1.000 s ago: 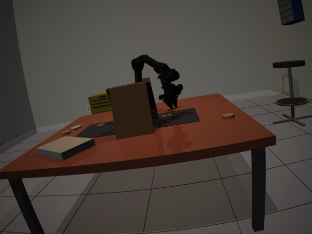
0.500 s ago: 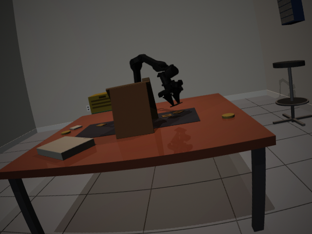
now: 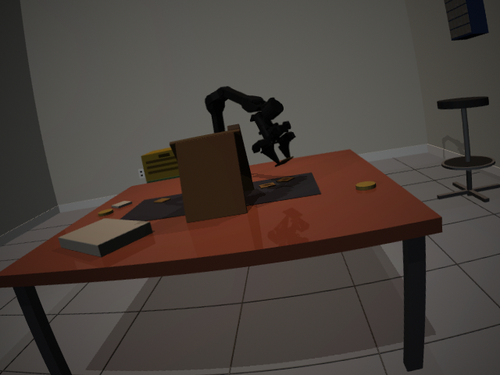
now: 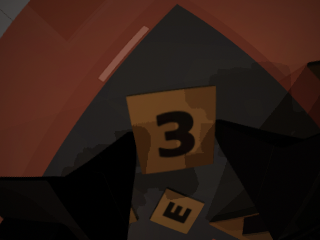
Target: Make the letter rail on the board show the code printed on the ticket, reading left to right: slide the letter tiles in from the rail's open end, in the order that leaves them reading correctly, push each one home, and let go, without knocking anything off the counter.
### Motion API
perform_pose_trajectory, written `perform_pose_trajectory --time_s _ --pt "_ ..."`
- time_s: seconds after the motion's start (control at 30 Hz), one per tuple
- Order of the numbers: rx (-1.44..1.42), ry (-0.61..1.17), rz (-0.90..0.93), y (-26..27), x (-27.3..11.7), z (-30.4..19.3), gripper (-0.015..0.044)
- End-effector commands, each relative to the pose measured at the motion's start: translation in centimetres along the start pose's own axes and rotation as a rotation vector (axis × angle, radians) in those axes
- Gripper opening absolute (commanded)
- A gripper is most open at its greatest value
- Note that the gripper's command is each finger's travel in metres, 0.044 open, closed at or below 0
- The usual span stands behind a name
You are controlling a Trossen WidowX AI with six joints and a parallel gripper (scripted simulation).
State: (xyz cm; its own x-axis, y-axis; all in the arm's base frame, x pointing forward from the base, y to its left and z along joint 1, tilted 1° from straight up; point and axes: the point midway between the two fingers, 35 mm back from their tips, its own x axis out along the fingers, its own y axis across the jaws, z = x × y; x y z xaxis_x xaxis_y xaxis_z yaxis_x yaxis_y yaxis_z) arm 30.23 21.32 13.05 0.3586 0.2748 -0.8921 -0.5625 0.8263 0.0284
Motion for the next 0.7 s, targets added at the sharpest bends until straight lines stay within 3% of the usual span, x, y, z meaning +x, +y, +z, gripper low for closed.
perform_pose_trajectory --time_s 0.0,0.67 --pt "0.056 -0.029 -0.012 -0.2 -0.5 0.1 0.0" --pt "0.059 -0.254 -0.066 -5.1 -5.7 3.7 0.0"
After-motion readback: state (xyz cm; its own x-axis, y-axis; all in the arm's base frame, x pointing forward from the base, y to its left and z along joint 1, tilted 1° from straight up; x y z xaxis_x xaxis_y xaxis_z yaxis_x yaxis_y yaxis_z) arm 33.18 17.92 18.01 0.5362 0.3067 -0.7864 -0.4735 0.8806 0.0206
